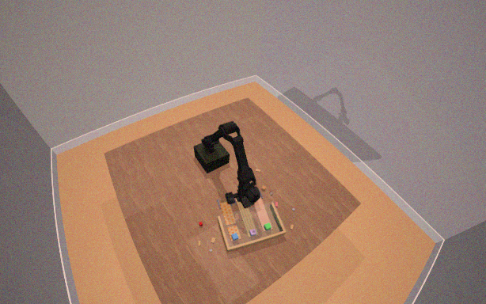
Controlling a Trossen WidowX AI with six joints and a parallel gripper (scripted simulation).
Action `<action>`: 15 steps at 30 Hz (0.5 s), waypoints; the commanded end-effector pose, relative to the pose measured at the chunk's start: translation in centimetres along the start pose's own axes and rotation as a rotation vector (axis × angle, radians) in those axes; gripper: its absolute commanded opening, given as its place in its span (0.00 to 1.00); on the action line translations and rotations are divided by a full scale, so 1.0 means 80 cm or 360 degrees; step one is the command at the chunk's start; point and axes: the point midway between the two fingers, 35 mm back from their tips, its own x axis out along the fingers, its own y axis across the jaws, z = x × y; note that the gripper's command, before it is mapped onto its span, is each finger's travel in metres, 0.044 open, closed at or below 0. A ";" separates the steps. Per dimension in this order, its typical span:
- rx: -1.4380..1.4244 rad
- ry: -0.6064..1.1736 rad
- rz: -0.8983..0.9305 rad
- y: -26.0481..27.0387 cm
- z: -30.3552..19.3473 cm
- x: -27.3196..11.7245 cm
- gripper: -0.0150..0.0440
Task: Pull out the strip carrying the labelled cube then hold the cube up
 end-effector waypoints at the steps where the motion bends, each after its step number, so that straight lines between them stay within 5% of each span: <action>1: 0.0004 0.0038 -0.0008 0.000 -0.017 0.006 0.25; 15: 0.0004 0.0040 -0.0008 0.000 -0.042 0.006 0.25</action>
